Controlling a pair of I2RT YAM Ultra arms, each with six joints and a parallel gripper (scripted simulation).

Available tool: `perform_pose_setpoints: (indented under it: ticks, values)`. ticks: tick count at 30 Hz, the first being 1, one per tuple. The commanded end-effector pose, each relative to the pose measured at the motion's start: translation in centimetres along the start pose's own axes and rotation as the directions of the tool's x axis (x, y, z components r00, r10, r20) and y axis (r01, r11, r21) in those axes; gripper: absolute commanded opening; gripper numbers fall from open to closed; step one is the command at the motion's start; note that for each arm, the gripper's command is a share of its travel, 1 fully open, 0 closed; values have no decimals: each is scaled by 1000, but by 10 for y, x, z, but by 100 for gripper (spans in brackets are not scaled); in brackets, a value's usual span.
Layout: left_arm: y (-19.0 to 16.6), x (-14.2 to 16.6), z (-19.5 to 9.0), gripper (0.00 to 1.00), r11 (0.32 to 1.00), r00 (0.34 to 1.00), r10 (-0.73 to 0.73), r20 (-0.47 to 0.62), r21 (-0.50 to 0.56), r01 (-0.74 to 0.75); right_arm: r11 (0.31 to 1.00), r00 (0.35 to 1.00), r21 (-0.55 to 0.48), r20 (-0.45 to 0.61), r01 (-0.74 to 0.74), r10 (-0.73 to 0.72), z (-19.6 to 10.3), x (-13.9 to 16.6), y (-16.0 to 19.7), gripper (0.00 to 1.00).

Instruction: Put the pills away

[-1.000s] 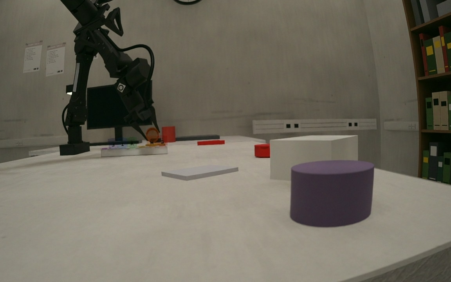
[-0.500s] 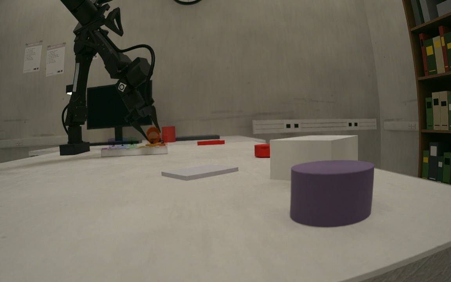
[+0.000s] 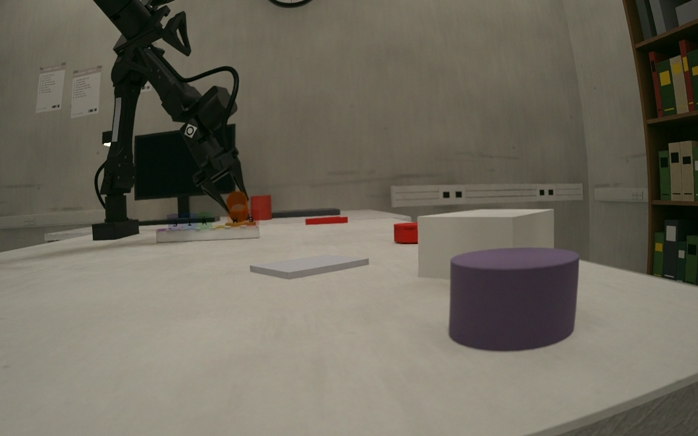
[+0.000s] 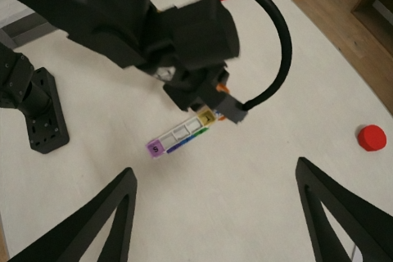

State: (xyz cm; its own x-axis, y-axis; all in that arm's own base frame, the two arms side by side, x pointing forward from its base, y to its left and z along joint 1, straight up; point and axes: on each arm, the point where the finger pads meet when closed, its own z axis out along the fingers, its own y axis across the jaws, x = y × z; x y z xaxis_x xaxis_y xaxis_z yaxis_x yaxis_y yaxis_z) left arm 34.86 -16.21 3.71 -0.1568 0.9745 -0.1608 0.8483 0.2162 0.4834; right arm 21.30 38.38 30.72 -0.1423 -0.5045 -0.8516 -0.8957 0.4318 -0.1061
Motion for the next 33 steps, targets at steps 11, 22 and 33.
perform_pose_setpoints:
  ticks: [11, 22, 33]
  values:
    - [14, 36, -22, 36, 994, 977, -110, 182, 1, 112, 1000, 1000, 1, 18, -2, 2, -4, -8, 0, 100]
    - [19, 53, -28, 36, 986, 952, -162, 261, 16, 164, 1000, 1000, 1, 18, -2, 2, -4, -8, 0, 100]
    - [15, 52, -28, 36, 987, 952, -162, 258, 28, 160, 1000, 1000, 1, 18, -2, 2, -4, -8, 0, 100]
